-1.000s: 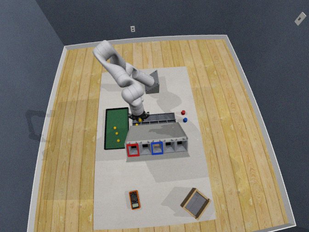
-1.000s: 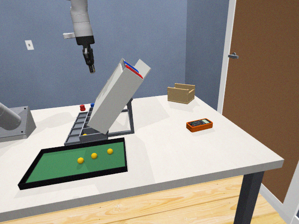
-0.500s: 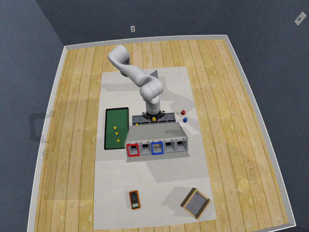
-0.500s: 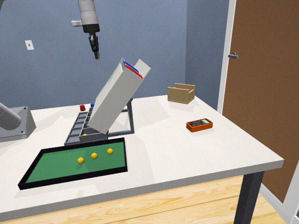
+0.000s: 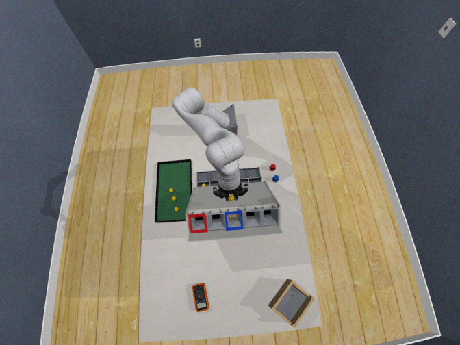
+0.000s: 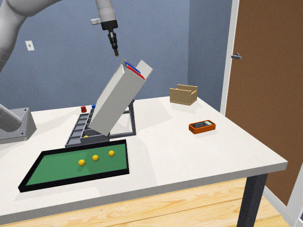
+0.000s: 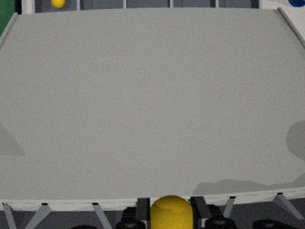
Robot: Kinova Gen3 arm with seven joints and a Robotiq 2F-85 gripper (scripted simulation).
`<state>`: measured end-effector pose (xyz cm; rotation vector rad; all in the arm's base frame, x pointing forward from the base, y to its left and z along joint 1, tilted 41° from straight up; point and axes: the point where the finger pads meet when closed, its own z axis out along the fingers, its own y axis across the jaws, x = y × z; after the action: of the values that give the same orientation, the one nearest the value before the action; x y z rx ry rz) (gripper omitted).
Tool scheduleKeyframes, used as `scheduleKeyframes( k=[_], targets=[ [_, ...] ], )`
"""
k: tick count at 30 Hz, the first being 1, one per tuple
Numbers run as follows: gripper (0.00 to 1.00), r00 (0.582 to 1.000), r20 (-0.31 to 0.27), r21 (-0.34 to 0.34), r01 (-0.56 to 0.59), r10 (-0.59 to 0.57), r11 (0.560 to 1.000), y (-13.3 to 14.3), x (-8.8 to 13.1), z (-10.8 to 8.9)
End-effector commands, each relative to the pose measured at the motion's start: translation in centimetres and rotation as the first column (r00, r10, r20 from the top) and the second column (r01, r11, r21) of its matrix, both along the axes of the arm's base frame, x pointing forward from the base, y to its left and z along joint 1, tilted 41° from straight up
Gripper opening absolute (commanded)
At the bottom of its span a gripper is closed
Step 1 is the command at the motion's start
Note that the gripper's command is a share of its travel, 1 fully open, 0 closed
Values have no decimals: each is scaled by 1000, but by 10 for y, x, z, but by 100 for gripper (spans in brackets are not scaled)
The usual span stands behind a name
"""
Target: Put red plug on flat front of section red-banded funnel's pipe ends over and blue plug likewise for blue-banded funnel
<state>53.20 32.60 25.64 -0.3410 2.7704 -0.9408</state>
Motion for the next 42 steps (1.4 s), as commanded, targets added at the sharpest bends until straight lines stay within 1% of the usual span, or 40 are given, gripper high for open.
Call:
scheduleKeyframes(
  k=[1,6,7,42],
  targets=[
    [0,996,-60,-49,60,-63,997,5,60,-11],
    [0,996,-60,-49,60,-63,997,5,60,-11],
    [0,995,-68,-60,71,-75,996,8,77,-12],
    [0,995,-70,-61,71,-76,996,7,77,-12]
  ],
)
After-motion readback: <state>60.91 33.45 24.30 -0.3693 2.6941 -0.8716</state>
